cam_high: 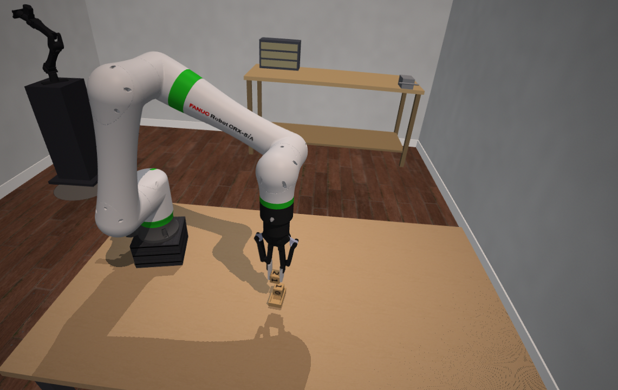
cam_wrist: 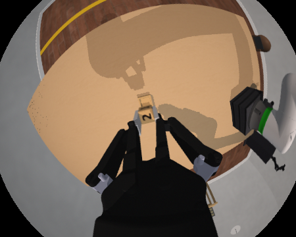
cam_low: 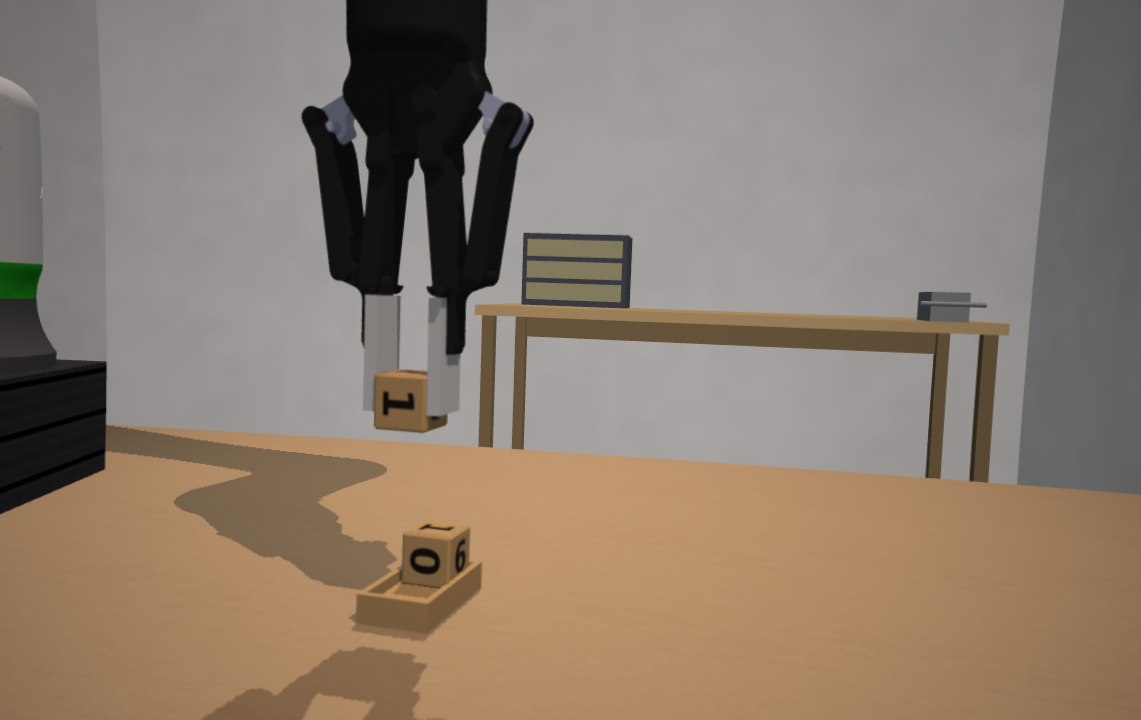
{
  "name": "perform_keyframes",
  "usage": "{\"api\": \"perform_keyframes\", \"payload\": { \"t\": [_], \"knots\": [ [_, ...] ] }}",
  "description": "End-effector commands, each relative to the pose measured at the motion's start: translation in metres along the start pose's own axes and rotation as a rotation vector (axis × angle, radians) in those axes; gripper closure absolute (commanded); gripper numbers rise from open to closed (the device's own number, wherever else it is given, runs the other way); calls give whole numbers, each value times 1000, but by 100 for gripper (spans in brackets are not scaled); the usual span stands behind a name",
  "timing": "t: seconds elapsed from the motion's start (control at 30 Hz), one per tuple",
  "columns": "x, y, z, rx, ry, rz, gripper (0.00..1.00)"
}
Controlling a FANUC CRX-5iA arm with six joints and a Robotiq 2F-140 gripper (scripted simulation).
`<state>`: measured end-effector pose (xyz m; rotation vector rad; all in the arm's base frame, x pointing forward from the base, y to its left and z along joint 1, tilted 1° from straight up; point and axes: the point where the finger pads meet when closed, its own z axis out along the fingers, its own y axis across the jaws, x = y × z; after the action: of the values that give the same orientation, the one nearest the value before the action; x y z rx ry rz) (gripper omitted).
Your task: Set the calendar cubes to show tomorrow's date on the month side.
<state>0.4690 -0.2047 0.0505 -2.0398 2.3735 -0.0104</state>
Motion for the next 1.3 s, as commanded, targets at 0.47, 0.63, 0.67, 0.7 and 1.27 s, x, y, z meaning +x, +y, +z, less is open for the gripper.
{"api": "perform_keyframes", "payload": {
  "t": [0.47, 0.63, 0.67, 0.7, 1.27],
  "knots": [
    [0, -1, 28, 0, 0, 0, 75],
    [0, -1, 44, 0, 0, 0, 75],
    [0, -1, 47, 0, 0, 0, 75],
    [0, -1, 50, 0, 0, 0, 75],
    [0, -2, 63, 0, 0, 0, 75]
  ]
}}
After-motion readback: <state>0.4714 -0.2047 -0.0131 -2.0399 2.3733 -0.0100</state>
